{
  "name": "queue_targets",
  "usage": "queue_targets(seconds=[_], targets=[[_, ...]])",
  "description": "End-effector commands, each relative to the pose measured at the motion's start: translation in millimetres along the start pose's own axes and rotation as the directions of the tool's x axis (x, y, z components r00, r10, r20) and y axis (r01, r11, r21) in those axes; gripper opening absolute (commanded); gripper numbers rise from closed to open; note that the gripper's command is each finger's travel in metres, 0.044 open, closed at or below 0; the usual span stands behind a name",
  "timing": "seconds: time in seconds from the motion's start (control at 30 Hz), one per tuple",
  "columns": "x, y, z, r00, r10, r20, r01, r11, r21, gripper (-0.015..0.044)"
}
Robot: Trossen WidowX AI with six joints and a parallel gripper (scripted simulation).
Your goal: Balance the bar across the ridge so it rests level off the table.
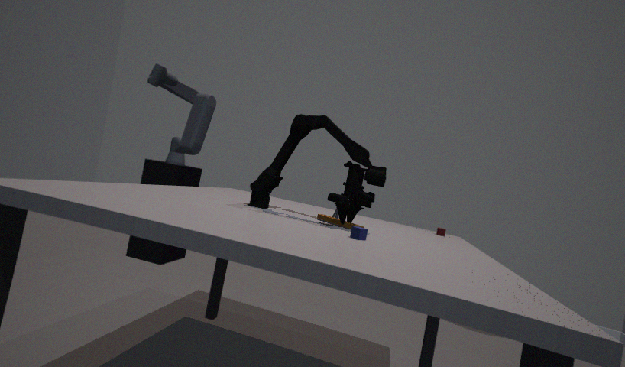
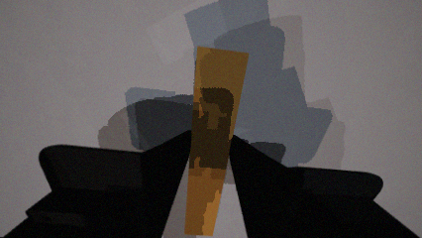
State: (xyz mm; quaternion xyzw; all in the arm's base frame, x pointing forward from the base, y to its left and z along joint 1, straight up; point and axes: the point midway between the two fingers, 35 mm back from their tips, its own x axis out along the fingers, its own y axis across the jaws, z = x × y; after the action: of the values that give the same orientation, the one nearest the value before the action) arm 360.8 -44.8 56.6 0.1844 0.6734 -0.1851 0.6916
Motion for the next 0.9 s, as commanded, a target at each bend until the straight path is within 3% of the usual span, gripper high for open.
queue_targets(seconds=[0.0,0.87], targets=[[-12,1,3,1.0,0.005,0.009,-0.005,1.0,-0.001,0.0],[-80,2,3,1.0,0.008,0.008,-0.008,1.0,-0.003,0.0]])
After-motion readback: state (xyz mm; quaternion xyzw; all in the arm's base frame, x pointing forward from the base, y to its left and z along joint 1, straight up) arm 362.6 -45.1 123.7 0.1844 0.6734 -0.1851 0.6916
